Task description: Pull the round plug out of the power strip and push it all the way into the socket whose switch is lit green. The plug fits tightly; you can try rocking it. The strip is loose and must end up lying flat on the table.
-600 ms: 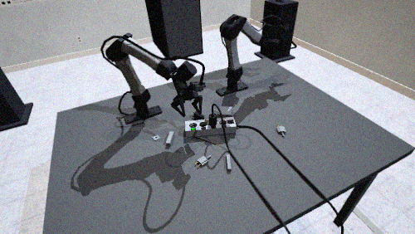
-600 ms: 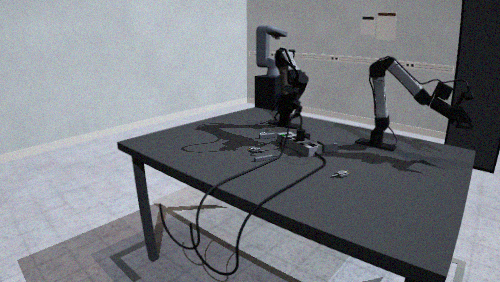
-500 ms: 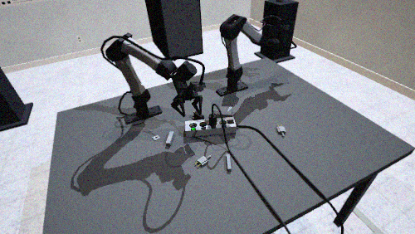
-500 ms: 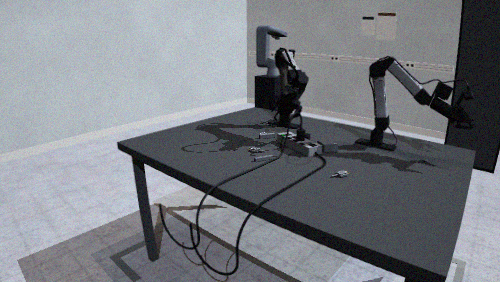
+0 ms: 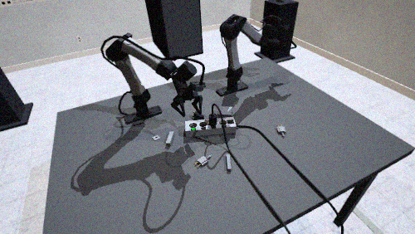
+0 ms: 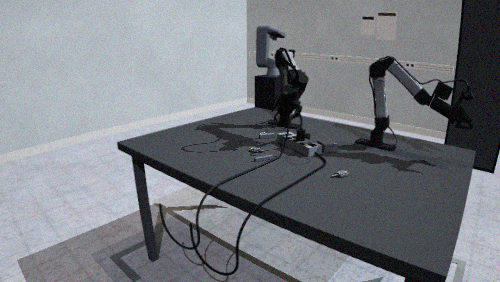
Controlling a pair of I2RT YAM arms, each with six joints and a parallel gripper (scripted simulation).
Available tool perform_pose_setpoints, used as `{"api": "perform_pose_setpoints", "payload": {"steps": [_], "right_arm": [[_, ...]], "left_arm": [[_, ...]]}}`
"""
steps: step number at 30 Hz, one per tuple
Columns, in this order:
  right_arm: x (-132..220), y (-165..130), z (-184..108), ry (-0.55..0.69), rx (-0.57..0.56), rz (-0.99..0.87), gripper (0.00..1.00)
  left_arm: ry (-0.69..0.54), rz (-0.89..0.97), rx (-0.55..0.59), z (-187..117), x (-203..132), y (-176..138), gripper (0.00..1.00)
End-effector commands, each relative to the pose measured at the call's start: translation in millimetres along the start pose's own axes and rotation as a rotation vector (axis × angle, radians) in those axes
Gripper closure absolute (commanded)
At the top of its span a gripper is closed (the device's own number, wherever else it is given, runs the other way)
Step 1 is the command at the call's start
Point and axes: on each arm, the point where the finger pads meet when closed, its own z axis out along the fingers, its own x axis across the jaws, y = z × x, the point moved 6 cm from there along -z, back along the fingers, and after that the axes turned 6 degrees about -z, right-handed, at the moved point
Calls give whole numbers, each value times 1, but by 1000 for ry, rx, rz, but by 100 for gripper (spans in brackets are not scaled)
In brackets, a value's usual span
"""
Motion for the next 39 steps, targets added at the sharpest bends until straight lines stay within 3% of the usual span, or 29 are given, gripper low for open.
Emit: {"api": "perform_pose_setpoints", "payload": {"steps": [1,16,26,39], "right_arm": [[-1,2,-2,3,-3,10,0],[-17,12,-51,121,115,74,0],[-39,48,-103,222,129,174,0],[-45,66,-117,247,99,209,0]], "left_arm": [[-13,12,-7,-1,-4,4,0],[-189,138,157,-49,-18,-42,0],[-413,300,299,-126,-43,-91,0],[-567,452,363,-179,-66,-120,0]]}}
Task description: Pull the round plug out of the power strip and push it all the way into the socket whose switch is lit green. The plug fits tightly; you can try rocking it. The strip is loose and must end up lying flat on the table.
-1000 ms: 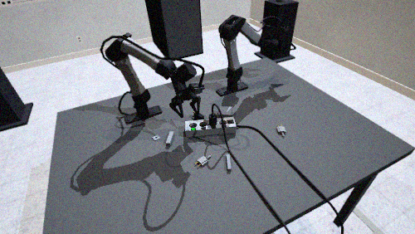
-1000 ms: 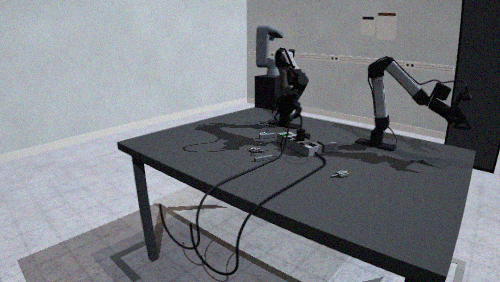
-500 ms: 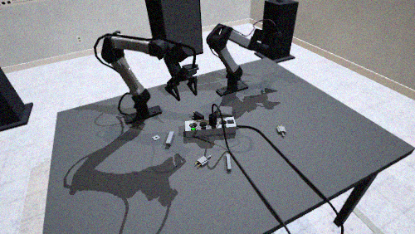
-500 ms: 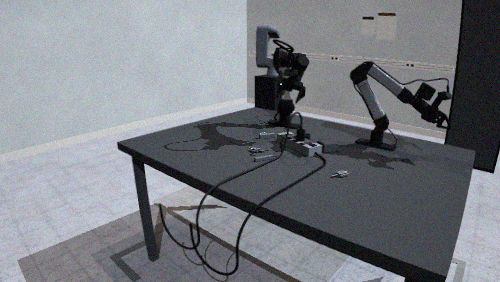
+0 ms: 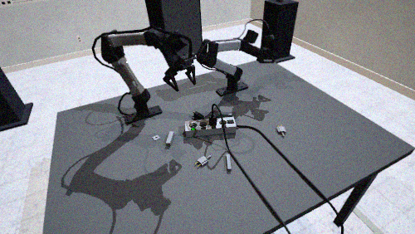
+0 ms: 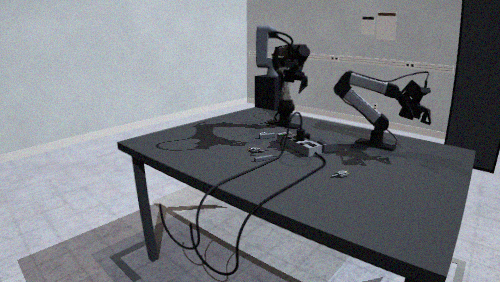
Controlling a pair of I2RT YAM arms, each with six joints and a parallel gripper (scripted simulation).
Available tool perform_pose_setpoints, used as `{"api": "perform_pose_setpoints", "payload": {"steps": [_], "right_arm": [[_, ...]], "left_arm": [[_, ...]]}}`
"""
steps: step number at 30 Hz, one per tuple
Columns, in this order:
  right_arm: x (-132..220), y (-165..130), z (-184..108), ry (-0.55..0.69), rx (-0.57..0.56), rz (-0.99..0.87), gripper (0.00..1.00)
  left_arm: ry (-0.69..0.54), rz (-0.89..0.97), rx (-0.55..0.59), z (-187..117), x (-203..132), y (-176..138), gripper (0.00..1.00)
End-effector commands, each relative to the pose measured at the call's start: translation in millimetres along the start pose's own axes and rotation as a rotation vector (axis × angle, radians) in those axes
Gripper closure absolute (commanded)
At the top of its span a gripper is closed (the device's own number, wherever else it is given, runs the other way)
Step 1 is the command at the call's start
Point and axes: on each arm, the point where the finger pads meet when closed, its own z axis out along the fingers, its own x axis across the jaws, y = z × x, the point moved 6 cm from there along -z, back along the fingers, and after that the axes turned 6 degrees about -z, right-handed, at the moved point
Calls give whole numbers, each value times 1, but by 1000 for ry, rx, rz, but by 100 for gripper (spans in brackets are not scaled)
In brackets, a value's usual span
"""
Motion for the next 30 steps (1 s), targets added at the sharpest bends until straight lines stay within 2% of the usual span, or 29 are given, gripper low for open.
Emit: {"api": "perform_pose_setpoints", "payload": {"steps": [1,11,18,30], "right_arm": [[1,10,-10,21,-28,26,0],[0,10,-10,18,-29,27,0],[0,10,-10,18,-29,26,0],[0,10,-10,18,-29,26,0]], "left_arm": [[-80,33,121,-18,-23,-18,0],[-168,104,187,-26,-53,-40,0],[-277,148,300,-47,-104,-56,0],[-283,228,324,-51,-120,-61,0]]}}
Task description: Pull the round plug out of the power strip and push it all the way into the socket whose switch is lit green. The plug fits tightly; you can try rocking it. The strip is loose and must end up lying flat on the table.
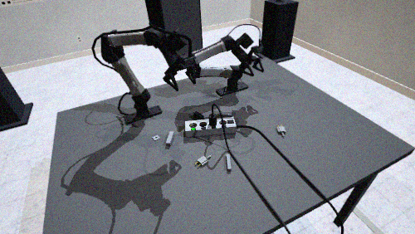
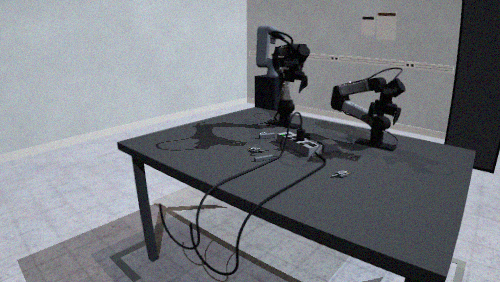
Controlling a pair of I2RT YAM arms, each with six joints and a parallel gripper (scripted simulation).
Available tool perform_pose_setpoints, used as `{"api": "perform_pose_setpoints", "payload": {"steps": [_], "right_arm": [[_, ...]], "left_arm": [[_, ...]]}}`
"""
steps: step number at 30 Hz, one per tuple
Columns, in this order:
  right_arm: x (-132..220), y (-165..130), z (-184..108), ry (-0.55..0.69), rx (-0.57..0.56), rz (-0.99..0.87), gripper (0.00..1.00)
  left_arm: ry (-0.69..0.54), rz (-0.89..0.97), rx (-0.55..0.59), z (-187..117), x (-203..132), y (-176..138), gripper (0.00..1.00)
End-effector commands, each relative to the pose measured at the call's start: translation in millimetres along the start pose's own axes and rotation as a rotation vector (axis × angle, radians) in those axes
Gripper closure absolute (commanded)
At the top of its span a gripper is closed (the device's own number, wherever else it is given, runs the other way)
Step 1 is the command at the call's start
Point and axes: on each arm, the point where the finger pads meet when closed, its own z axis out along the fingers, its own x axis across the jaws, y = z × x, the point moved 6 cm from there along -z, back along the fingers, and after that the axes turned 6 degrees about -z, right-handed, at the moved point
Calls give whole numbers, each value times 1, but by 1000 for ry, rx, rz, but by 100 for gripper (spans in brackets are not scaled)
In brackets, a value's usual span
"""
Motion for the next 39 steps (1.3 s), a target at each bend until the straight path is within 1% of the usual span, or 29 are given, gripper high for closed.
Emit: {"api": "perform_pose_setpoints", "payload": {"steps": [1,3,9,13,15,39], "right_arm": [[1,9,-9,15,-27,19,0],[1,9,-9,15,-27,19,0],[1,9,-9,15,-27,19,0],[1,9,-9,15,-27,19,0],[1,9,-9,15,-27,19,0],[1,9,-9,15,-27,19,0]], "left_arm": [[28,-17,17,-7,-7,2,0],[34,-3,4,-7,-8,4,0],[22,21,35,-4,-10,-2,0],[3,11,82,-1,-12,-11,0],[3,11,82,-1,-12,-11,0],[-57,117,253,0,-22,-29,0]]}}
